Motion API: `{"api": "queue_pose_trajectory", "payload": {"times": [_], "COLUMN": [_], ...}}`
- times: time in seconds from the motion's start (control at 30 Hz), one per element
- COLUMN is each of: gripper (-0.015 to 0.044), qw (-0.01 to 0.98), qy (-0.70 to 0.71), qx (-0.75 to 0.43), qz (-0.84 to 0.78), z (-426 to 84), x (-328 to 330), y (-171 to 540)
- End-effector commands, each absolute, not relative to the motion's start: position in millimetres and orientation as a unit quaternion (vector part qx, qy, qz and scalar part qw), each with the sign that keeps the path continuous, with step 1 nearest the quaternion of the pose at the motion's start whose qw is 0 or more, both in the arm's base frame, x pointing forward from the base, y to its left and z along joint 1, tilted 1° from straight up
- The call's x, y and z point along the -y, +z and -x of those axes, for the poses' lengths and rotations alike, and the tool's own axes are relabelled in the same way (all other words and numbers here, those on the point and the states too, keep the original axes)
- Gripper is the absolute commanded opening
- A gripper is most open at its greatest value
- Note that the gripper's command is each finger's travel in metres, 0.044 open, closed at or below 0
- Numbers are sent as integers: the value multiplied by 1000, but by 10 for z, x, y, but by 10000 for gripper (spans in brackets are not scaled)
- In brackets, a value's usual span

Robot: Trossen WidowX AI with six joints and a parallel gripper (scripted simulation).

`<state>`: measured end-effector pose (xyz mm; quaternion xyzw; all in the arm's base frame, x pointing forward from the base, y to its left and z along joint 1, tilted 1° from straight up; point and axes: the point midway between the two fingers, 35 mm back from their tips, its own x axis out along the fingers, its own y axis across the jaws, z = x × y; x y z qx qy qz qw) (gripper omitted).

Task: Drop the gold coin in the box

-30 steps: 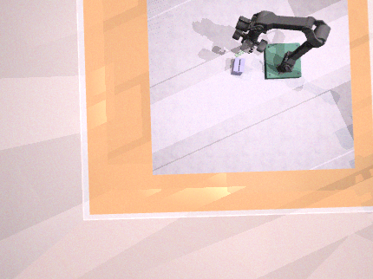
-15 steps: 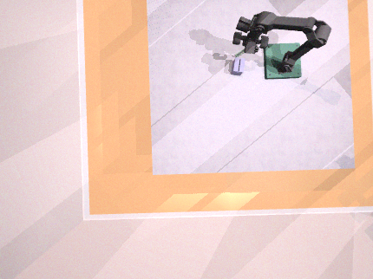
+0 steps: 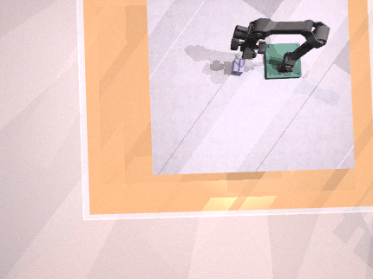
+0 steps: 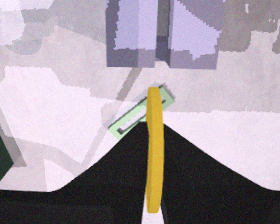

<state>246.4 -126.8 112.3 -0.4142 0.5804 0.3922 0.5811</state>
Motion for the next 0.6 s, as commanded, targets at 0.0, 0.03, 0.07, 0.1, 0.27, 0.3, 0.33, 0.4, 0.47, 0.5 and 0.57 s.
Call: {"api": "queue_pose_trajectory", "payload": {"times": [0.0, 0.03, 0.07, 0.1, 0.27, 0.3, 0.33, 0.4, 0.47, 0.5, 0.57], "gripper": [0, 0, 0, 0, 0, 0, 0, 0, 0, 0, 0], "qw": [583, 583, 583, 583, 582, 582, 582, 582, 582, 582, 582], "qy": [393, 393, 393, 393, 393, 393, 393, 393, 393, 393, 393], "qx": [-581, -580, -580, -581, -581, -581, -581, -581, -581, -581, -581], "qz": [411, 410, 411, 411, 411, 412, 412, 412, 412, 412, 413], "z": [-2507, -2519, -2533, -2547, -2612, -2624, -2636, -2660, -2683, -2694, -2716], "x": [1184, 1161, 1139, 1118, 1006, 983, 960, 913, 866, 843, 795], "y": [1120, 1119, 1119, 1118, 1118, 1117, 1117, 1117, 1116, 1116, 1115]}}
